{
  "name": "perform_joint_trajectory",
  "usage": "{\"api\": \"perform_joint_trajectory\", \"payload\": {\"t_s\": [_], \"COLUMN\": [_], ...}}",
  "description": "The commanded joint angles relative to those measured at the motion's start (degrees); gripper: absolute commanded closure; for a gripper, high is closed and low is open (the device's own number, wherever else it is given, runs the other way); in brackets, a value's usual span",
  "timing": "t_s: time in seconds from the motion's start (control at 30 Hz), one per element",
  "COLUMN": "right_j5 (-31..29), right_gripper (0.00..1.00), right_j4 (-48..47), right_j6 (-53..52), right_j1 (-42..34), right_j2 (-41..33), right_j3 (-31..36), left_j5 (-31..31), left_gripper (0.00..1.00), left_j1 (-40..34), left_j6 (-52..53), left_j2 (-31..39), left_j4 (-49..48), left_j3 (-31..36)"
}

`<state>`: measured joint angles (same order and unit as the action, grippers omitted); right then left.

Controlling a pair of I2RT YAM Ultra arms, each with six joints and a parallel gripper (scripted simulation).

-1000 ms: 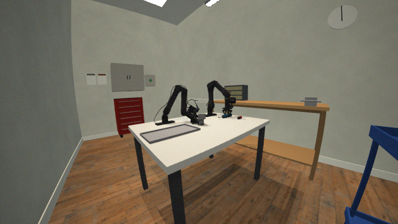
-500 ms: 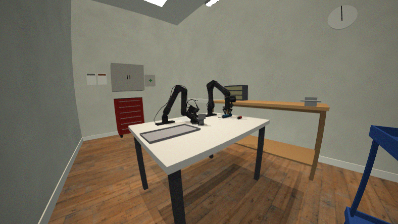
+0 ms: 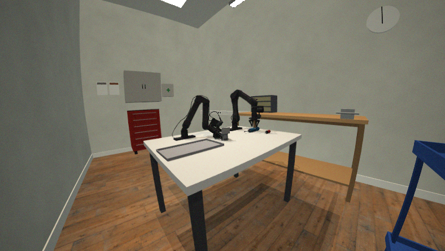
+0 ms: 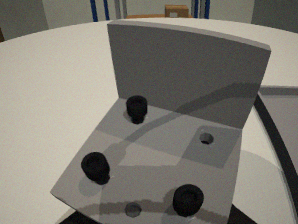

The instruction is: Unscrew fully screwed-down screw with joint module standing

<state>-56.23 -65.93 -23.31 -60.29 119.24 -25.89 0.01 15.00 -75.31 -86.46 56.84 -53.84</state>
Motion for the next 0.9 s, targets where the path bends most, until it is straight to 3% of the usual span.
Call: {"api": "perform_joint_trajectory", "payload": {"t_s": [0.0, 0.8, 0.83, 0.87], "right_j5": [-0.1, -0.1, -0.1, -0.1], "right_gripper": [0.41, 0.41, 0.32, 0.32], "right_j4": [-0.8, -0.8, -0.8, -0.8], "right_j6": [0.0, 0.0, 0.0, 0.0], "right_j1": [0.1, 0.1, 0.1, 0.1], "right_j2": [-0.4, -0.4, -0.4, -0.4], "right_j3": [-0.2, -0.2, -0.2, -0.2], "left_j5": [-0.1, -0.1, -0.1, -0.1], "left_gripper": [0.35, 0.35, 0.35, 0.35], "left_j1": [-0.2, -0.2, -0.2, -0.2], "left_j6": [0.3, 0.3, 0.3, 0.3], "left_j2": [2.1, 2.8, 2.8, 2.8], "left_j4": [3.4, 6.5, 6.5, 6.5], "left_j3": [-2.9, -5.2, -5.2, -5.2]}}
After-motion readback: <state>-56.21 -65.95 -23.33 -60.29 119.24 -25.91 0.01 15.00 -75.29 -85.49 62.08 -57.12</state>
